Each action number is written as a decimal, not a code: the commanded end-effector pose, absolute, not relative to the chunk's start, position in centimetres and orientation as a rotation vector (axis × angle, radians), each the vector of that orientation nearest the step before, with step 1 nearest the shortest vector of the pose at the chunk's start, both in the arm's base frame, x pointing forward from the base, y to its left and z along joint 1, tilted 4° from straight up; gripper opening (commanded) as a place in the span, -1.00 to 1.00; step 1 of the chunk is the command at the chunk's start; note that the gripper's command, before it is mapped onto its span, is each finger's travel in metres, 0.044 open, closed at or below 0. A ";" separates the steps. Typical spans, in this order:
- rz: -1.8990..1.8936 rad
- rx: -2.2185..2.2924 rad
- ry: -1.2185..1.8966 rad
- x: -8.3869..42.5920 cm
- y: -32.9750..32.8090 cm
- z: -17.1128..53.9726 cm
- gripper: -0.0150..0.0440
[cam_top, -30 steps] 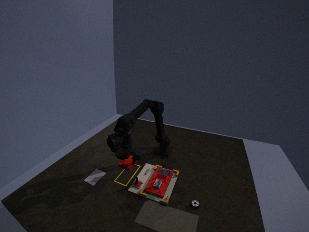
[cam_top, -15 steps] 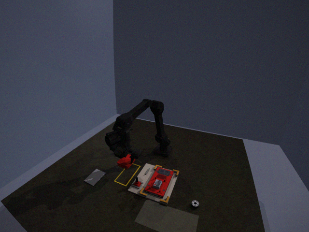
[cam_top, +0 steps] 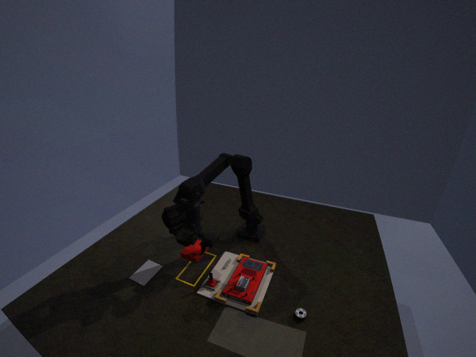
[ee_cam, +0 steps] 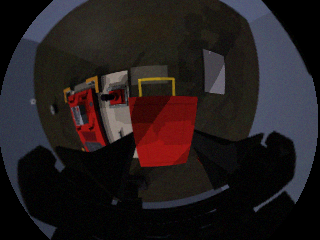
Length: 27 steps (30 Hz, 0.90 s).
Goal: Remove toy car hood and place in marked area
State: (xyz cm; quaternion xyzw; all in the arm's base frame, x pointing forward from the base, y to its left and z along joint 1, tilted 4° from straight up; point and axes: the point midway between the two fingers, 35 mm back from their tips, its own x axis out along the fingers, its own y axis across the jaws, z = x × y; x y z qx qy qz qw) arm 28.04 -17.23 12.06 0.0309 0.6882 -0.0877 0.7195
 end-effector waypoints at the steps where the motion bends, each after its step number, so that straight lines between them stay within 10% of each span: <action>1: -0.185 0.068 1.529 28.0 -17.2 11.5 -0.49; 27: -0.185 0.068 1.529 28.1 -17.4 9.2 -0.49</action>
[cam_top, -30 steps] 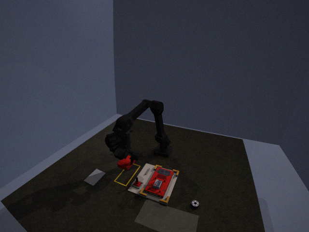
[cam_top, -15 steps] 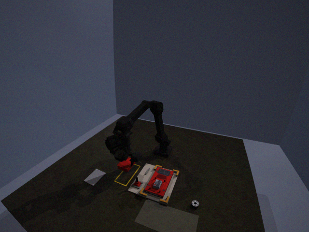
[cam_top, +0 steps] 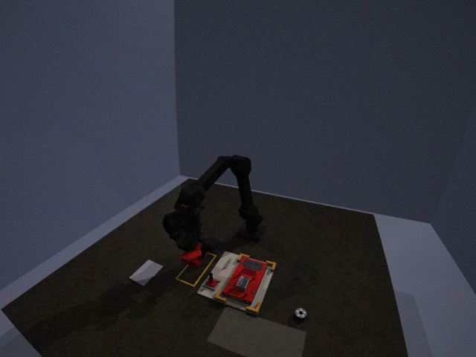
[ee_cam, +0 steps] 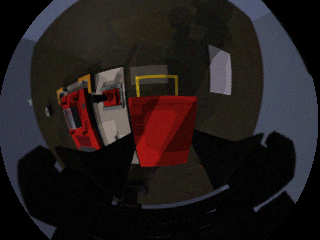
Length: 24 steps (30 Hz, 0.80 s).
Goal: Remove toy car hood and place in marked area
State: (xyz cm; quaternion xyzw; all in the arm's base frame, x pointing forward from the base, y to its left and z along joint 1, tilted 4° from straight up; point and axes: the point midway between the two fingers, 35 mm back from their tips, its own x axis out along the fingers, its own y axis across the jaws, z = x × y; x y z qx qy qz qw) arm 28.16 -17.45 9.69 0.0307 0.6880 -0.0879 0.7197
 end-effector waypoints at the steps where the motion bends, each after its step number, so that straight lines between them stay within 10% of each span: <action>1: -0.185 0.068 1.529 28.1 -17.4 9.1 -0.49; 24: -0.185 0.068 1.529 28.1 -17.5 7.0 -0.49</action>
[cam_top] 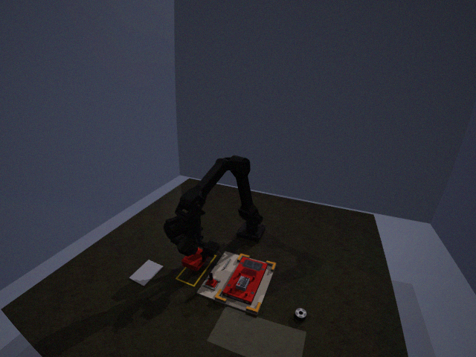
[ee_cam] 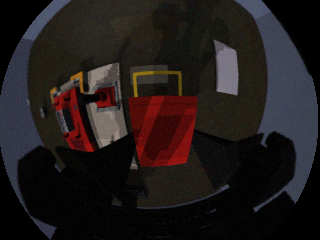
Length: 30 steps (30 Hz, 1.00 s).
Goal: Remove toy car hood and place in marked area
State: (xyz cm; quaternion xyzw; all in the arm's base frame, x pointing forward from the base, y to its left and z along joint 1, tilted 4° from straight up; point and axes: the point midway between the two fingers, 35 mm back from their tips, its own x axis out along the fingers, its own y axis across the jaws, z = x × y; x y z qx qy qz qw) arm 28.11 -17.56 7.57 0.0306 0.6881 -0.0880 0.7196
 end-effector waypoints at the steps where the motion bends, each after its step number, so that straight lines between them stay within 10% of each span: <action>1: -0.185 0.068 1.529 28.0 -17.5 7.0 -0.49; 30: -0.185 0.068 1.529 28.0 -17.6 5.4 -0.49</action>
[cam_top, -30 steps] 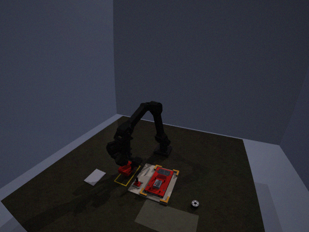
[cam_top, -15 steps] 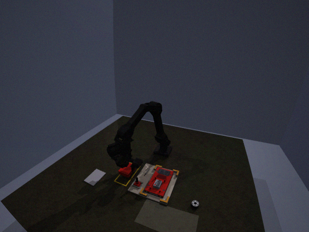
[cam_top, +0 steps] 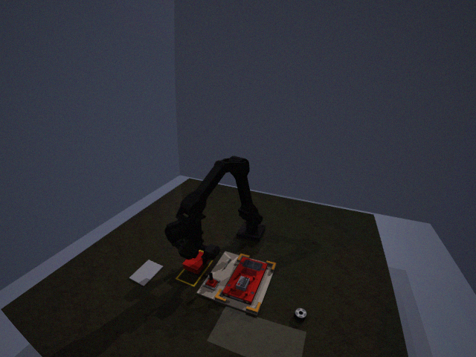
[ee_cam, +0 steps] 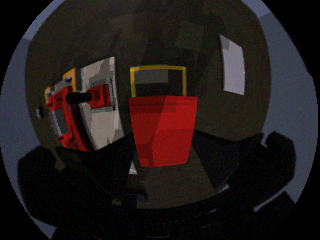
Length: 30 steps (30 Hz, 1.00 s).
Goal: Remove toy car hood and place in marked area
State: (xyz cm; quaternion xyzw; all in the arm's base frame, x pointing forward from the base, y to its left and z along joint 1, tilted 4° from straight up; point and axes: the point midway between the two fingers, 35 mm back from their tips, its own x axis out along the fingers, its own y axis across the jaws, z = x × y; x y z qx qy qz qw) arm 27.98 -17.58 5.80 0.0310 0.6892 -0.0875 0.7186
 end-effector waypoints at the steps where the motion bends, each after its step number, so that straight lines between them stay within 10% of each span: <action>1: -0.185 0.068 1.529 28.0 -17.6 5.4 -0.49; 30: -0.185 0.068 1.529 28.0 -17.7 4.0 -0.49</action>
